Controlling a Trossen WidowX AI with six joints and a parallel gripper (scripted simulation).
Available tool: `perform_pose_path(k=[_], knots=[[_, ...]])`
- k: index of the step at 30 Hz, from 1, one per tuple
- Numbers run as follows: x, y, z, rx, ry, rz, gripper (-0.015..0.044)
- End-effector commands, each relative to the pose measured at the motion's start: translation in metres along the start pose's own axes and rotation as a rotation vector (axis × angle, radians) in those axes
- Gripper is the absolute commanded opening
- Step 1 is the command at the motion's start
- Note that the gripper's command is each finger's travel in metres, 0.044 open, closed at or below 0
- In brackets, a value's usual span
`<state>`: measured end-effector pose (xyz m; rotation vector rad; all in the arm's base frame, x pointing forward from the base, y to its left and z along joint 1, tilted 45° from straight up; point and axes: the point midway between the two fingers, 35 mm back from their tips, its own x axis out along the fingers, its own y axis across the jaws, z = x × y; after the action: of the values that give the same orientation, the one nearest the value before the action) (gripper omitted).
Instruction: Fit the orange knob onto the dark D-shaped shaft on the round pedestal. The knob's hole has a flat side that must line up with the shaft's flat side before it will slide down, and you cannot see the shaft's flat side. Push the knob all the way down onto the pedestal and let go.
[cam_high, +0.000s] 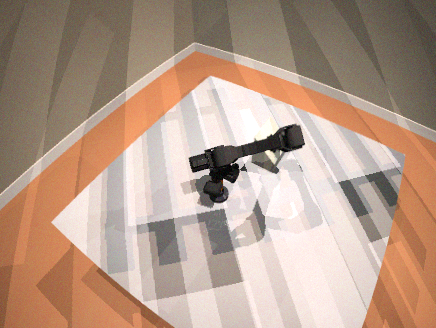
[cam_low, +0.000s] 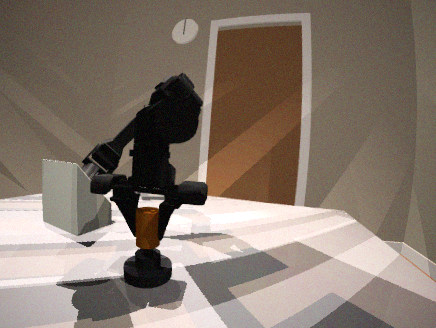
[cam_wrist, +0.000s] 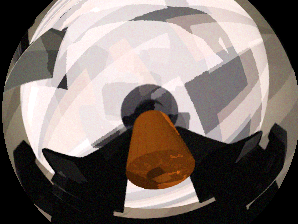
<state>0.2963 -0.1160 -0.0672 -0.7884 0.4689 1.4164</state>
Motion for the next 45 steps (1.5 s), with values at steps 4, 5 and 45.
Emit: perform_pose_path(k=[4,5,45], knots=[[0.0007,-0.0001,0.002,-0.003,0.0,-0.003,0.0],[0.0007,0.0001,0.0022,-0.003,0.0,-0.003,0.0],[-0.003,-0.0016,0.0,-0.213,0.001,-0.002,0.0]])
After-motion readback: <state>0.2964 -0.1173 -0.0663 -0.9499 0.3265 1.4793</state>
